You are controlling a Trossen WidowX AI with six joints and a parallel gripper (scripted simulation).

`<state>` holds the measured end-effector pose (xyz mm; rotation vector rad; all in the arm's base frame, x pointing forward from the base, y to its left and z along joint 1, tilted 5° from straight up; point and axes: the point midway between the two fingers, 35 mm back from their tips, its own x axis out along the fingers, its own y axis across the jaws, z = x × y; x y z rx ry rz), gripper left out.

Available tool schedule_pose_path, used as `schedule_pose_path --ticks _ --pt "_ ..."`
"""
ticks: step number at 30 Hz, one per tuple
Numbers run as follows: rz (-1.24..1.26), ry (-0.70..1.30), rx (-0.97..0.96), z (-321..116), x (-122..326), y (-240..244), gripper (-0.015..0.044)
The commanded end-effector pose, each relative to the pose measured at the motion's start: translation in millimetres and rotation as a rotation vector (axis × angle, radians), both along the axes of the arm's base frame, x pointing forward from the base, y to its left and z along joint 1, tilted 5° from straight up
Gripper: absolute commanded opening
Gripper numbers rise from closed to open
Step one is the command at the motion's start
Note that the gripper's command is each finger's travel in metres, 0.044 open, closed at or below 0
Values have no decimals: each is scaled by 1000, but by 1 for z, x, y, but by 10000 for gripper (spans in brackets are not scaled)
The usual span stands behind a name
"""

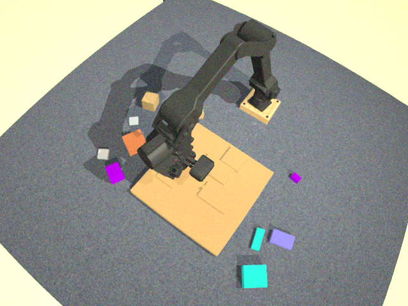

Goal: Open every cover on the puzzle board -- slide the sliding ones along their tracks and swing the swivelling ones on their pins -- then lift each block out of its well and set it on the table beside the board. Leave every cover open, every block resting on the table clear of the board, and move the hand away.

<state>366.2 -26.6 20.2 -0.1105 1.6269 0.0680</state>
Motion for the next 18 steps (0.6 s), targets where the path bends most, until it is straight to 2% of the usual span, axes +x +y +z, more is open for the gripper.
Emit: schedule_pose_path --ticks 1,18 --pt "-4 -12 3 3 8 1 0" --pt "-4 -14 3 3 26 2 0"
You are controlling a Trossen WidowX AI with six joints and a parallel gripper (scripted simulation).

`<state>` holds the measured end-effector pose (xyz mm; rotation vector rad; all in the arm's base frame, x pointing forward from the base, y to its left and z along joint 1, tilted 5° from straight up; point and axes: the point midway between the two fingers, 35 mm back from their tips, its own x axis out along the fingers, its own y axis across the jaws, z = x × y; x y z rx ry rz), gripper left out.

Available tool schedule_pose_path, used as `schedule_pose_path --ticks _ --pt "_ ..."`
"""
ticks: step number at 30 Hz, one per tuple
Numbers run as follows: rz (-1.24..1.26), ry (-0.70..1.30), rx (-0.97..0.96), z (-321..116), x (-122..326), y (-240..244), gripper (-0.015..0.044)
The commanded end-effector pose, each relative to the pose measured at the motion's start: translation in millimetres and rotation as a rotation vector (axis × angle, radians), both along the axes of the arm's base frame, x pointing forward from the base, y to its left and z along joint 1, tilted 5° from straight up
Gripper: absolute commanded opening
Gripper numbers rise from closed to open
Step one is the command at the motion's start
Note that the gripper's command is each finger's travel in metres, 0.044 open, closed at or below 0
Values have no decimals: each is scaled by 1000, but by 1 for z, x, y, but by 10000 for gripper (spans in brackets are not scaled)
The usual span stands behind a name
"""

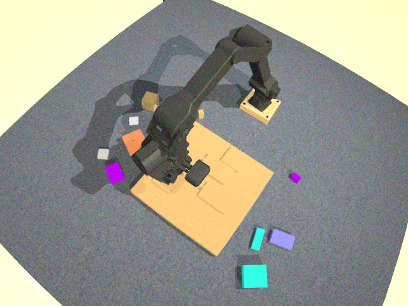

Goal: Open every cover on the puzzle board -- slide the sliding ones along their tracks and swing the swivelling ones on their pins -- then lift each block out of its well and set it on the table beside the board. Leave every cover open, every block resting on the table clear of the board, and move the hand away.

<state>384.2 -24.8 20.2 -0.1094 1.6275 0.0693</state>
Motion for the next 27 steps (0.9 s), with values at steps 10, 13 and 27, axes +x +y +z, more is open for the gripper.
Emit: schedule_pose_path --ticks 10,13,27 --pt "-4 -15 1 3 18 1 0" --pt "-4 -15 1 3 21 2 0" --pt "-4 -16 1 2 35 4 0"
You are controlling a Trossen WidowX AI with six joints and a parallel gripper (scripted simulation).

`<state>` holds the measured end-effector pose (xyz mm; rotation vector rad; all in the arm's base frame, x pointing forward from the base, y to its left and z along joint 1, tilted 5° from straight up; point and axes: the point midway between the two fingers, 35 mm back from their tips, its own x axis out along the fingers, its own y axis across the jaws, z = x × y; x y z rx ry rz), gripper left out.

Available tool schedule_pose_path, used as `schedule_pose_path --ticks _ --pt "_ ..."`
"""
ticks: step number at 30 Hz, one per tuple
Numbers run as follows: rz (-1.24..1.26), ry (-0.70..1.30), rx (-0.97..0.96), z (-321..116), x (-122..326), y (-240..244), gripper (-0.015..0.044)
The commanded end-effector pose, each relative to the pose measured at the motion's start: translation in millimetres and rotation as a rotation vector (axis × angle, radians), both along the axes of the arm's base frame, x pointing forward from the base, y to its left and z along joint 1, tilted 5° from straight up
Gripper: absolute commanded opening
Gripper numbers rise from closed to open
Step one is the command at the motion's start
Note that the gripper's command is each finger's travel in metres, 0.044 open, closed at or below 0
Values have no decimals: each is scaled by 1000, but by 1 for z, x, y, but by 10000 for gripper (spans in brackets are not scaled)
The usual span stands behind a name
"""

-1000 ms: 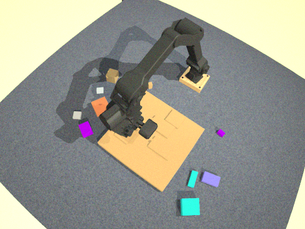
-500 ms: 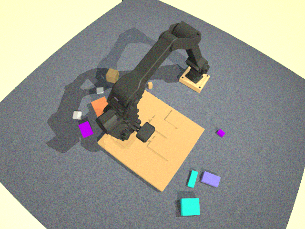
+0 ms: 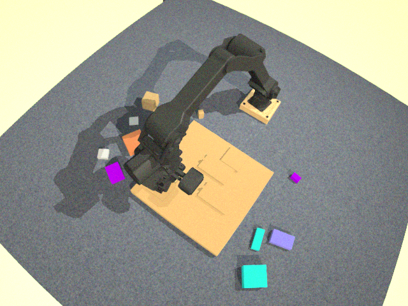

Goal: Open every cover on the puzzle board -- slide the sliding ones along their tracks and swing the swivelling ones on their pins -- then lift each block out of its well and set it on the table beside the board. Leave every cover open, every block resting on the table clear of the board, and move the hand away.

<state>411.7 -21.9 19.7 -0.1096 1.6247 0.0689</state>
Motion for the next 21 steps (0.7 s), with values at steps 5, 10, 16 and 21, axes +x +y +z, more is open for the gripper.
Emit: schedule_pose_path --ticks 5,10,16,21 --pt "-4 -14 2 3 12 1 0" --pt "-4 -14 2 2 17 2 0" --pt "-4 -15 2 1 23 3 0" --pt "-4 -15 2 1 27 4 0"
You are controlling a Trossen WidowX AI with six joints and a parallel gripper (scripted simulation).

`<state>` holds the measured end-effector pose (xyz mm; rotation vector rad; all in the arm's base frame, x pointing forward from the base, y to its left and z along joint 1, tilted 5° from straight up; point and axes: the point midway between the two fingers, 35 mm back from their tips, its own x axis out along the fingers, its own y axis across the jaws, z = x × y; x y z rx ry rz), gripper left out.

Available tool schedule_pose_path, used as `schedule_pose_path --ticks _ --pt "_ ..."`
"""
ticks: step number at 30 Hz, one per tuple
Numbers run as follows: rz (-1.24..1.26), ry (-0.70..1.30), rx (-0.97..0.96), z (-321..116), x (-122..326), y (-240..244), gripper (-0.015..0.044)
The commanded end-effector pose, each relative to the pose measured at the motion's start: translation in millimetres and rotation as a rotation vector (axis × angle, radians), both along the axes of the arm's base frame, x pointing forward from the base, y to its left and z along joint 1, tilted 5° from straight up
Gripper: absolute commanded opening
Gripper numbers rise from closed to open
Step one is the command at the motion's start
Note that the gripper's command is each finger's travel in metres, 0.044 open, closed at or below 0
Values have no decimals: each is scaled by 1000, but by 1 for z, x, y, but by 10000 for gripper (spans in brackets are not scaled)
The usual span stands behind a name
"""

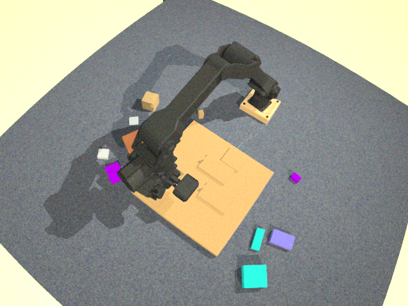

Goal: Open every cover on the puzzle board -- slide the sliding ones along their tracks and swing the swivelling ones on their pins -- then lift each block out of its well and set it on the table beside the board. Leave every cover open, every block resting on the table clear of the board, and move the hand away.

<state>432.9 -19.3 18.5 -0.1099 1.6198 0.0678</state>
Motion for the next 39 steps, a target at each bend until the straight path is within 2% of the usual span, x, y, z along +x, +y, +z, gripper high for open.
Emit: schedule_pose_path --ticks 1,39 --pt "-3 -10 3 3 6 1 0" --pt "7 0 0 44 9 2 0"
